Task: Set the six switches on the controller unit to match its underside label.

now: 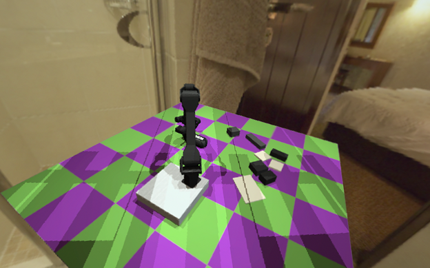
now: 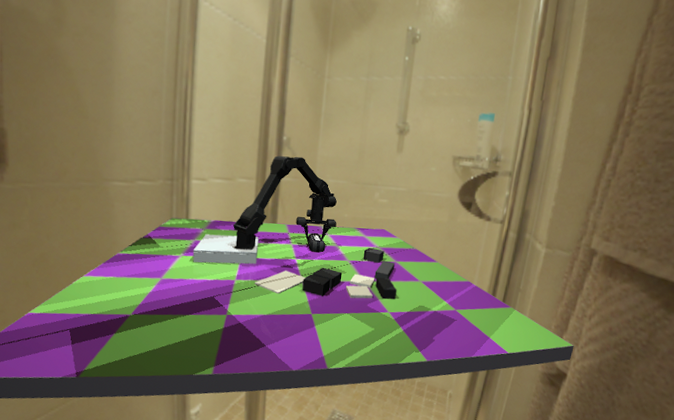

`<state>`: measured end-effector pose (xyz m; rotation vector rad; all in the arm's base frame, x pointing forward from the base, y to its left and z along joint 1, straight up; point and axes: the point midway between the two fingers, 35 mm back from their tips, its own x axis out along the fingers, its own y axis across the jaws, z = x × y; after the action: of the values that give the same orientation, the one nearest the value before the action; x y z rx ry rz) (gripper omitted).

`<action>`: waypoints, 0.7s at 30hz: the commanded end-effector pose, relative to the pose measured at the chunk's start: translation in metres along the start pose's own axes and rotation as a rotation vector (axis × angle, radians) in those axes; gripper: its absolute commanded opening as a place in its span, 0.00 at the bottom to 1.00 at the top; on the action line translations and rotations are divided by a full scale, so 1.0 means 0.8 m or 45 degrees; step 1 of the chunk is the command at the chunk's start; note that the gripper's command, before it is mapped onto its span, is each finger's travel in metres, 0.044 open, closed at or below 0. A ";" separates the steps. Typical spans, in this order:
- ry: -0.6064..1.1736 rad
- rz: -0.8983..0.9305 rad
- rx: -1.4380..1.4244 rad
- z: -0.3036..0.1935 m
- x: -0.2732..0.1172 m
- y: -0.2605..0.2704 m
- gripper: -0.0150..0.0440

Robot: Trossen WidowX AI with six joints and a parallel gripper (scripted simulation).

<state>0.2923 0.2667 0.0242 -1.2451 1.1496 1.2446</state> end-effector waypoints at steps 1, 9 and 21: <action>0.000 -0.006 0.001 -0.001 -0.005 -0.001 0.82; 0.000 -0.006 0.001 -0.003 -0.010 -0.001 0.82; 0.000 -0.006 0.001 -0.007 -0.022 -0.001 0.82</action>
<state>0.2910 0.2611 0.0328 -1.2451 1.1640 1.2460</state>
